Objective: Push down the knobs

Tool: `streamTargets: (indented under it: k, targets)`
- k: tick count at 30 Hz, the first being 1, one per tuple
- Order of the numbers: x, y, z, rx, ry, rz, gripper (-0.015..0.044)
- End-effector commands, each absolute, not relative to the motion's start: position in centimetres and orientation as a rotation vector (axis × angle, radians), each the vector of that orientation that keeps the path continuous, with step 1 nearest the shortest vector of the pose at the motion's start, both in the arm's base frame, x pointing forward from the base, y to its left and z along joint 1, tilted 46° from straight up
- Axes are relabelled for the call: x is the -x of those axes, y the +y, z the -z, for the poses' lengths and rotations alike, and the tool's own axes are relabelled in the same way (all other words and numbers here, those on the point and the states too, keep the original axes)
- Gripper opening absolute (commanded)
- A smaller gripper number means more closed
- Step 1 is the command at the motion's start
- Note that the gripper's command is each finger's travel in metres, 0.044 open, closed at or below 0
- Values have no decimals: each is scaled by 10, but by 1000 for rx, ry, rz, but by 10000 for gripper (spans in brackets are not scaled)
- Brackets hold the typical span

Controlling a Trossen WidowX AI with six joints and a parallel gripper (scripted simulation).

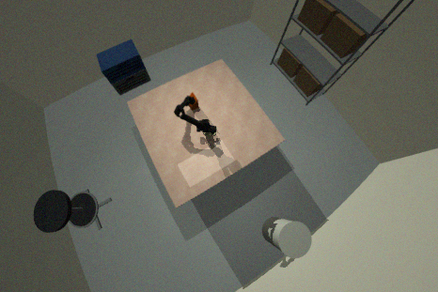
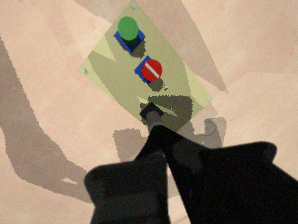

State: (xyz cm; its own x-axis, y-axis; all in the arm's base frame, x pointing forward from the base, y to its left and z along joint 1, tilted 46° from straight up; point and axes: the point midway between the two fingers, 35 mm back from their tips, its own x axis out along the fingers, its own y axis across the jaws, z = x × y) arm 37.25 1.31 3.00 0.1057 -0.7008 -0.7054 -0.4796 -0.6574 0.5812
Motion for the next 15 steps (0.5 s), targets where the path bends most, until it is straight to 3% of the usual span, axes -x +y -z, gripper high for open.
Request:
streamTargets:
  k: [1,15]
  targets:
    - [-373,11,-29,-2168,-1183,1578,0]
    - [-373,9,-27,-2168,-1183,1578,0]
